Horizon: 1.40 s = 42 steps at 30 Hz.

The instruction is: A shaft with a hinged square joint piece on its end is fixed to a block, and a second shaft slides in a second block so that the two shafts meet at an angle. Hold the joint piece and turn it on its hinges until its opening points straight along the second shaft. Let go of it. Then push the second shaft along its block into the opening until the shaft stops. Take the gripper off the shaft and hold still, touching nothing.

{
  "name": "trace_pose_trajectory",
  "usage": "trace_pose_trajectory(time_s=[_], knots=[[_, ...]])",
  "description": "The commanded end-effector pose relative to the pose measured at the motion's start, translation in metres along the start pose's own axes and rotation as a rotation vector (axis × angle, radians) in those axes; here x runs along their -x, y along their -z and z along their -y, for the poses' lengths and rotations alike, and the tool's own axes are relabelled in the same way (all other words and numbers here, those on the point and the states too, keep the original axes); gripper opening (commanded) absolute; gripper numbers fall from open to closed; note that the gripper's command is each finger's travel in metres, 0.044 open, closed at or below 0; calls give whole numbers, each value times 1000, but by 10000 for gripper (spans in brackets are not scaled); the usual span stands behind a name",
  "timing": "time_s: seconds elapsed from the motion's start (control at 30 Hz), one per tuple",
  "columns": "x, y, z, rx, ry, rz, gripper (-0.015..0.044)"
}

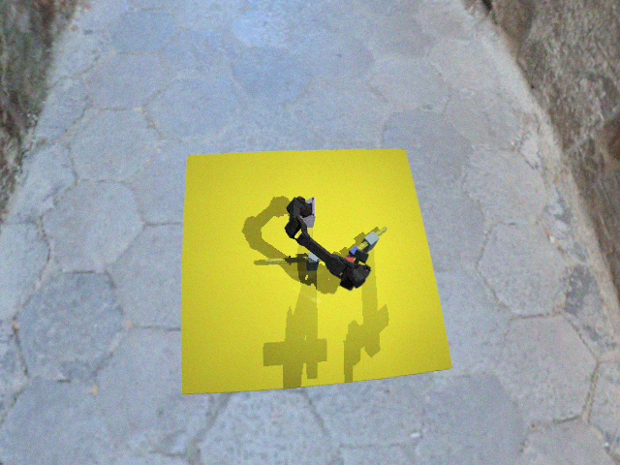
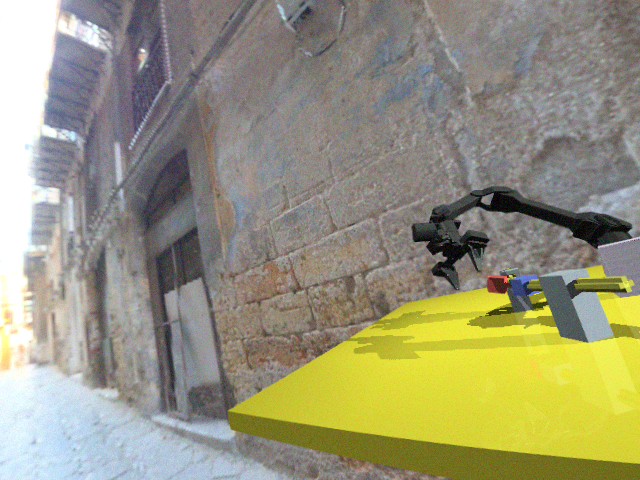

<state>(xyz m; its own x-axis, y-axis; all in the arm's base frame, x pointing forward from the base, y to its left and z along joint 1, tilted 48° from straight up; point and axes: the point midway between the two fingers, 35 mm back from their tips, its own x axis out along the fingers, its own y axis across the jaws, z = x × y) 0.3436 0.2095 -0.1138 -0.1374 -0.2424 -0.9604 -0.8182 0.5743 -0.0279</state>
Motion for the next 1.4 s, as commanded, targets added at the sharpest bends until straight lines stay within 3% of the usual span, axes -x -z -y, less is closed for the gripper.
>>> trace_pose_trajectory(time_s=[0.0,0.7,1.37], knots=[[1,1,0,-86,47,-35,440],[26,4,3,-578,382,-89,440],[62,1,3,-978,712,77,440]])
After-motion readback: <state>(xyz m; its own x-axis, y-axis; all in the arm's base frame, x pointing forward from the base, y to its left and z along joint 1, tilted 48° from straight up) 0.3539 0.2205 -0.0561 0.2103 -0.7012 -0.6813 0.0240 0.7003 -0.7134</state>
